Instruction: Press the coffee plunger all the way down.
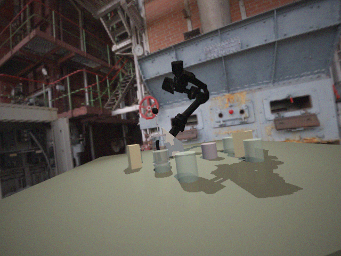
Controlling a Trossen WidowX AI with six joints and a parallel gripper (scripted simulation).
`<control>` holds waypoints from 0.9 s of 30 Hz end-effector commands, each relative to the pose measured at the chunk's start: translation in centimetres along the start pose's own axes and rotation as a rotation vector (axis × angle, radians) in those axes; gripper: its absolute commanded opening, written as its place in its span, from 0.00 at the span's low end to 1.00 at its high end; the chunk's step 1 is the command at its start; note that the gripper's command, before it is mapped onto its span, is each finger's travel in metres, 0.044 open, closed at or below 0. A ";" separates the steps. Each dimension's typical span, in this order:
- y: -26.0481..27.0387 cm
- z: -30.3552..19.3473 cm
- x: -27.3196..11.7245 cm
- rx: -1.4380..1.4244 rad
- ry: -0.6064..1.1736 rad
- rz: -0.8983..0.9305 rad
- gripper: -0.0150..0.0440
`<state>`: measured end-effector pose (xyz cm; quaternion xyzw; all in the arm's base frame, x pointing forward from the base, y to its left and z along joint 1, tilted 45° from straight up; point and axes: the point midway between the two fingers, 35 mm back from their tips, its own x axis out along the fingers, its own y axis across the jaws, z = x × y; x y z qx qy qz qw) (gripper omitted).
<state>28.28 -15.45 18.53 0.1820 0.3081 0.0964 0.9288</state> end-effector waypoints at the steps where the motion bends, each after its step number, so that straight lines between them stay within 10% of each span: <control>1: -4.3 -2.5 -2.1 0.205 -0.043 -0.079 1.00; 9: -10.7 -8.3 -7.3 0.594 -0.171 -0.217 1.00; 27: -8.7 -12.2 -2.7 0.588 -0.173 -0.208 1.00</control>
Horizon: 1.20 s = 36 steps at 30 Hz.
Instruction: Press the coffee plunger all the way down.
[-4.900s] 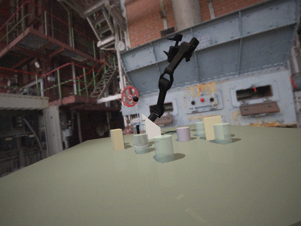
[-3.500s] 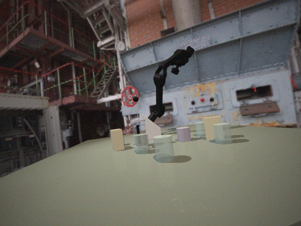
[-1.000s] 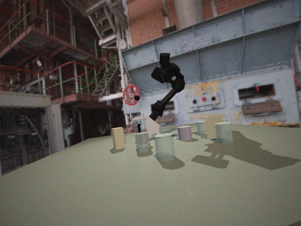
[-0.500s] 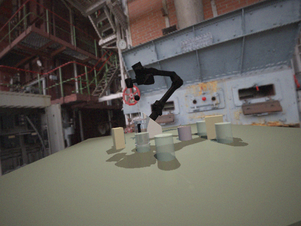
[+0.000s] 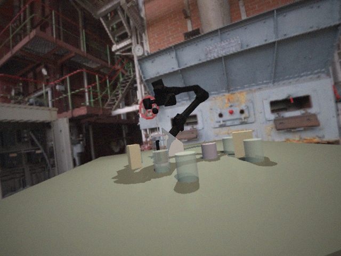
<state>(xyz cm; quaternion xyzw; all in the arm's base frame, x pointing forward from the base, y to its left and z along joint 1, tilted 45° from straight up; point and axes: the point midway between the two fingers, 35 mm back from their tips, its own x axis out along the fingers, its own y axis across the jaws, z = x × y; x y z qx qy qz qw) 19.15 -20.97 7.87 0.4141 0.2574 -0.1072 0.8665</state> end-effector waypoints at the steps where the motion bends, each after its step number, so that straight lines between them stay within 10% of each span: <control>1: -0.1 -0.3 0.5 0.008 0.006 -0.002 1.00; 23: 0.1 -0.3 3.8 0.007 0.002 0.001 1.00; 36: 0.1 -0.3 3.8 0.007 0.002 0.001 0.49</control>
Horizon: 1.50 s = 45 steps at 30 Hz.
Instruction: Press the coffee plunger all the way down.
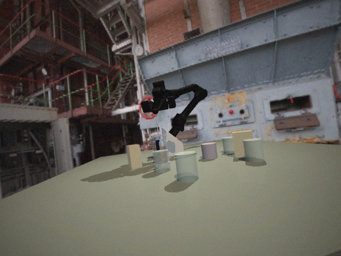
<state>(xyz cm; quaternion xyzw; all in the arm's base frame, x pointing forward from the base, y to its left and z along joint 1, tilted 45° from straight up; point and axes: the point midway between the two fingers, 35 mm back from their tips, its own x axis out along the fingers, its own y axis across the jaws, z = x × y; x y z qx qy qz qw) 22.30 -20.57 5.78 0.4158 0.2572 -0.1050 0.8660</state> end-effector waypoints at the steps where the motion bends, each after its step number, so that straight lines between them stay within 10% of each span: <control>1: -0.1 0.0 0.0 0.005 0.000 -0.004 0.48; 45: -0.7 -4.2 3.9 0.003 0.005 -0.008 0.47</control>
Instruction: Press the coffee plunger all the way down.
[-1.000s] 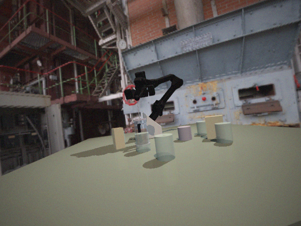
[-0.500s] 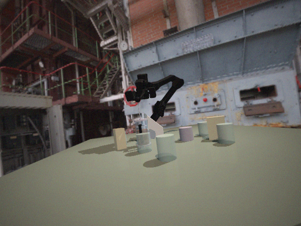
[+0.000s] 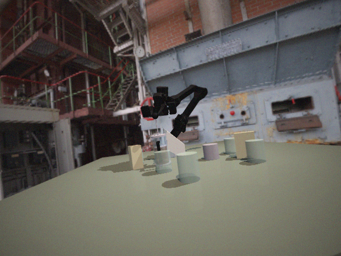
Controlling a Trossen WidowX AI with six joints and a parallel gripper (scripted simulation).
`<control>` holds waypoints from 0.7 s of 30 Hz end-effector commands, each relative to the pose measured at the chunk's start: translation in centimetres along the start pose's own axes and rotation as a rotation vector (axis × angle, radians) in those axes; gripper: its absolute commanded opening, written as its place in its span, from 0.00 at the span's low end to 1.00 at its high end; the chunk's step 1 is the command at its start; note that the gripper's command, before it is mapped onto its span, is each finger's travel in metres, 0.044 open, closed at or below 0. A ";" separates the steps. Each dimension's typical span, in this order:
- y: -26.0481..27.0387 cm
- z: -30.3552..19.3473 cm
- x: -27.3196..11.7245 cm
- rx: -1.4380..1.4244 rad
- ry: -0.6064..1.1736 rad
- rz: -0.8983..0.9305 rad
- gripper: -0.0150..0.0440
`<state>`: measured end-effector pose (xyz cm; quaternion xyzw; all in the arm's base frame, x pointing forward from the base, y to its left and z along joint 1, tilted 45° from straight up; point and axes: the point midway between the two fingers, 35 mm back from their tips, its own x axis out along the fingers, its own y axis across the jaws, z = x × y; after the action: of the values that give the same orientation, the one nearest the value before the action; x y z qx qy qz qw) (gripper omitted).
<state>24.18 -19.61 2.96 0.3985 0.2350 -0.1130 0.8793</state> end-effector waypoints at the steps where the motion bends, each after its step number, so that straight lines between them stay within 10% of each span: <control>1: -0.1 -2.9 0.7 0.035 0.060 -0.006 0.47; 21: 0.1 -5.2 3.0 0.038 0.056 -0.003 0.47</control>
<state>25.64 -18.07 0.50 0.3917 0.2267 -0.1174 0.8840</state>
